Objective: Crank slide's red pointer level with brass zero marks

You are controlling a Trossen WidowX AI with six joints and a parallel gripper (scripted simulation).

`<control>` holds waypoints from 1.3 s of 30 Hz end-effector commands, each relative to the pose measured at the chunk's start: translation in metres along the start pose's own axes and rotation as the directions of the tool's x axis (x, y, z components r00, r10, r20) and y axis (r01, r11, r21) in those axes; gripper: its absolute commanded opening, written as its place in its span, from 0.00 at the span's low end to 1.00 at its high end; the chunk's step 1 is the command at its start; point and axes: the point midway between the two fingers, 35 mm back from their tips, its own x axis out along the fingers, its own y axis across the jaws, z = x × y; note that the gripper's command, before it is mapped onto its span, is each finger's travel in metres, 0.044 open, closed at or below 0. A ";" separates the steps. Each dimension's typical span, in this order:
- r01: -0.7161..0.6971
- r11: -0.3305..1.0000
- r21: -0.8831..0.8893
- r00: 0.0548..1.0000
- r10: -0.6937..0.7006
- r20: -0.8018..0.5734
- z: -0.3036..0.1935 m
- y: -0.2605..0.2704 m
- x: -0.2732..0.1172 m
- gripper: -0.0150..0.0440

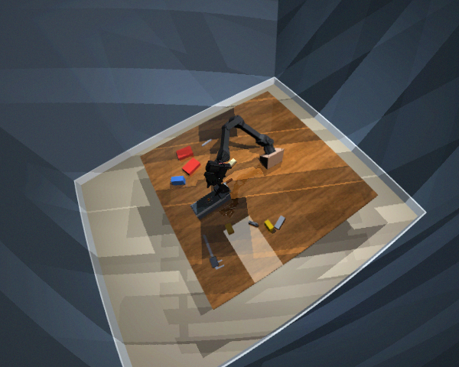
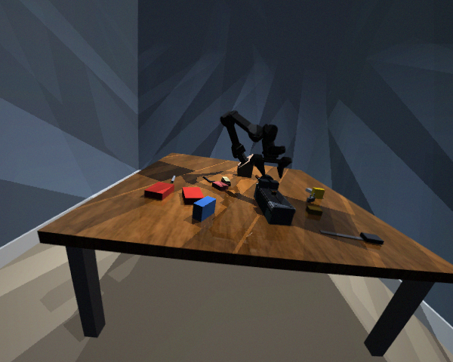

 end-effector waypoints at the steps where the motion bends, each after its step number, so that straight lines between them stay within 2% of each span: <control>1: 0.001 1.000 0.000 1.000 -0.001 0.000 0.000 0.000 0.000 1.00; 18: 0.001 1.000 0.000 1.000 -0.001 0.000 0.000 0.000 0.000 0.25; 36: 0.000 1.000 0.000 1.000 0.000 0.000 0.000 0.000 0.000 0.25; 39: 0.000 1.000 0.000 1.000 0.000 0.000 0.000 0.000 0.000 0.39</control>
